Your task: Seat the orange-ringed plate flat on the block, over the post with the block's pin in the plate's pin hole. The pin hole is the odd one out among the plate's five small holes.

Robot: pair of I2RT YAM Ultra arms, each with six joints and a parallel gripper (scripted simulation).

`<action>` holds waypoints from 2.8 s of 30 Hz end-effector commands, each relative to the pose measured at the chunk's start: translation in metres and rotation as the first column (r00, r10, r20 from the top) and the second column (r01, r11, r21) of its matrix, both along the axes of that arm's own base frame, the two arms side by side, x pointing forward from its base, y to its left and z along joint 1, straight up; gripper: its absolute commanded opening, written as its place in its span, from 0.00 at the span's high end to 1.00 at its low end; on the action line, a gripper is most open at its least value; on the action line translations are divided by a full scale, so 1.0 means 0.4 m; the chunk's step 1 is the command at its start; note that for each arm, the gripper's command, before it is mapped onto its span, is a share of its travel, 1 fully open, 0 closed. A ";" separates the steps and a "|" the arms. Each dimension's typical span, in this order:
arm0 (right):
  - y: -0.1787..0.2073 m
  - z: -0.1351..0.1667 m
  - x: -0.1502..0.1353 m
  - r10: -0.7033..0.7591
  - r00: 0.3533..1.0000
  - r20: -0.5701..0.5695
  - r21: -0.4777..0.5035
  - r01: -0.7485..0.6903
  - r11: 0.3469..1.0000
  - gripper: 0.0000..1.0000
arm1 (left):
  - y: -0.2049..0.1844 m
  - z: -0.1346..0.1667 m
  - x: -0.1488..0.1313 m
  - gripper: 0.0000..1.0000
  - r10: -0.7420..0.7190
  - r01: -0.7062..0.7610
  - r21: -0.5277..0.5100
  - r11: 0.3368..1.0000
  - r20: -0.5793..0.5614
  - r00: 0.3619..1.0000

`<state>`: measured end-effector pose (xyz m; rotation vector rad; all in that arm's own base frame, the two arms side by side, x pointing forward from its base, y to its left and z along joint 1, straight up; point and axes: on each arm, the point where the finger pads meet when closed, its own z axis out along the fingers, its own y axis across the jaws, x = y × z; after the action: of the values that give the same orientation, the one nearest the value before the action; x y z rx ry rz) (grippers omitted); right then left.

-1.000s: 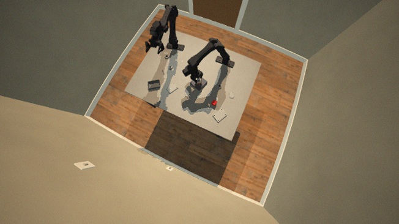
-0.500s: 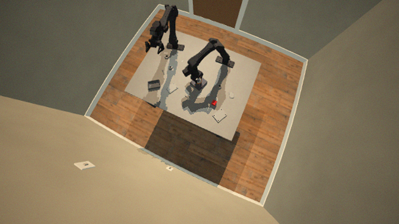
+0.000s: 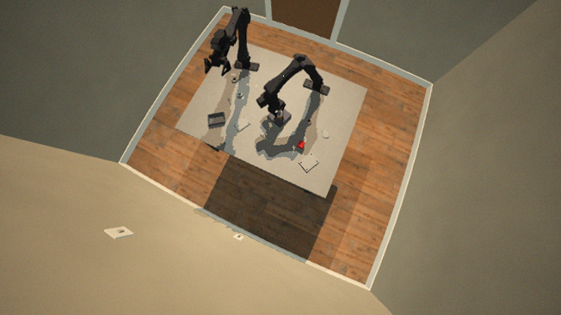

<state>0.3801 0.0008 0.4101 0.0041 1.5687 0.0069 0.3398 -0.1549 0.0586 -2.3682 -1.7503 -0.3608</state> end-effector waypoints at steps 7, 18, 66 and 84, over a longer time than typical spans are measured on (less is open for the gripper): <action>0.010 0.086 -0.017 0.014 0.997 0.082 -0.009 -0.014 1.000 0.00 | -0.017 0.027 0.001 1.00 -0.010 0.010 -0.020 1.000 0.022 1.000; 0.010 0.086 -0.017 0.014 0.997 0.082 -0.009 -0.014 1.000 0.00 | 0.001 -0.039 -0.001 1.00 -0.001 0.001 0.002 1.000 0.005 1.000; 0.010 0.086 -0.017 0.014 0.997 0.082 -0.009 -0.014 1.000 0.00 | 0.002 0.050 -0.001 0.22 0.002 -0.002 -0.007 1.000 0.012 1.000; 0.010 0.086 -0.017 0.014 0.997 0.082 -0.009 -0.014 1.000 0.00 | 0.009 0.119 -0.011 0.22 0.002 -0.002 -0.004 1.000 0.007 1.000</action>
<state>0.3801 0.0008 0.4101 0.0041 1.5687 0.0069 0.3403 -0.1555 0.1008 -2.3744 -1.7564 -0.3664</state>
